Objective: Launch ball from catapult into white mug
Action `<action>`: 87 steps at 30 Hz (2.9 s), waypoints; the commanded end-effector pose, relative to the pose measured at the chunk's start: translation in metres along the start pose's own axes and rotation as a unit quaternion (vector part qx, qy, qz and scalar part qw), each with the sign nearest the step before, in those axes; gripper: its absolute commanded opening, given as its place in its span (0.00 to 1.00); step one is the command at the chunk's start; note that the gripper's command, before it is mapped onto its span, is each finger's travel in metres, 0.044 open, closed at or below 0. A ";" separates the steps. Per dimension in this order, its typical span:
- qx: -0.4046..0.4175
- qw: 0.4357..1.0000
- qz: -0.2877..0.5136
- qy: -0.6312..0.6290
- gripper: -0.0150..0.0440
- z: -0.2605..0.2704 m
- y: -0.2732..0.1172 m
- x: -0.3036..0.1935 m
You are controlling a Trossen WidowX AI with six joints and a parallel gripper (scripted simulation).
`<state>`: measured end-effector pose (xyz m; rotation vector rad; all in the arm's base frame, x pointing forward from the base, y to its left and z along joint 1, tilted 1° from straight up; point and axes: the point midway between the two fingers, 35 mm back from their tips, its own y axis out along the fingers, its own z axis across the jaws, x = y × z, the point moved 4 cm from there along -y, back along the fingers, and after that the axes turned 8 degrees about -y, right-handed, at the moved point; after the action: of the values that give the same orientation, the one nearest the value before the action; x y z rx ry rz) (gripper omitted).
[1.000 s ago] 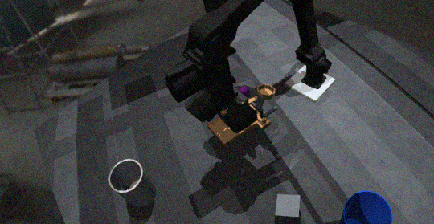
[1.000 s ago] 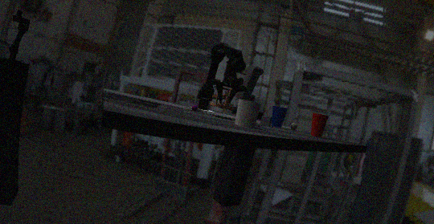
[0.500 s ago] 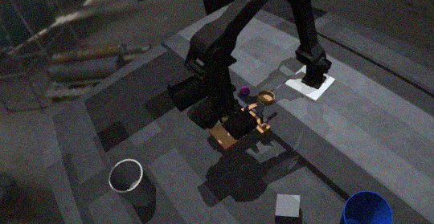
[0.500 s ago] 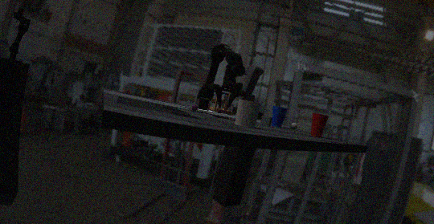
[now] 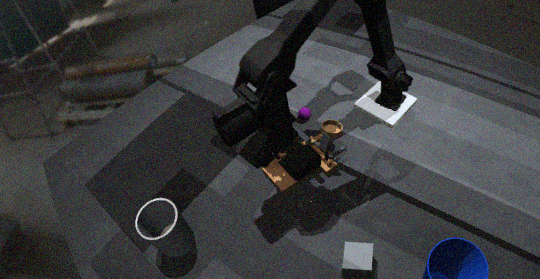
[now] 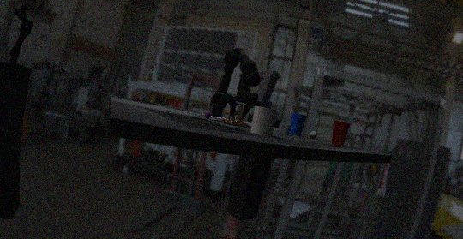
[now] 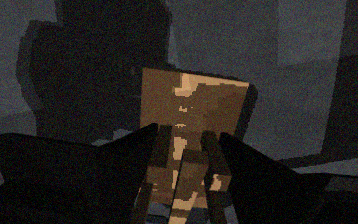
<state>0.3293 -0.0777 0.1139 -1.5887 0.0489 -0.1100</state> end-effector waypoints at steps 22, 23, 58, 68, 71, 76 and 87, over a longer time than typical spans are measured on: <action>0.000 1.000 -0.001 0.000 1.00 -0.001 -0.050 0.005; 0.000 1.000 -0.001 0.000 1.00 0.000 -0.065 0.004; -0.005 0.998 0.005 -0.069 0.76 -0.088 -0.032 -0.144; -0.006 0.997 0.005 -0.072 0.76 -0.091 -0.012 -0.148; -0.006 0.997 0.005 -0.072 0.76 -0.091 -0.011 -0.148; -0.006 0.997 0.005 -0.072 0.76 -0.091 -0.003 -0.148; -0.006 0.997 0.005 -0.072 0.76 -0.091 0.015 -0.148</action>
<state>0.1748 -0.1554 0.1012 -1.6109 -0.0534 0.0061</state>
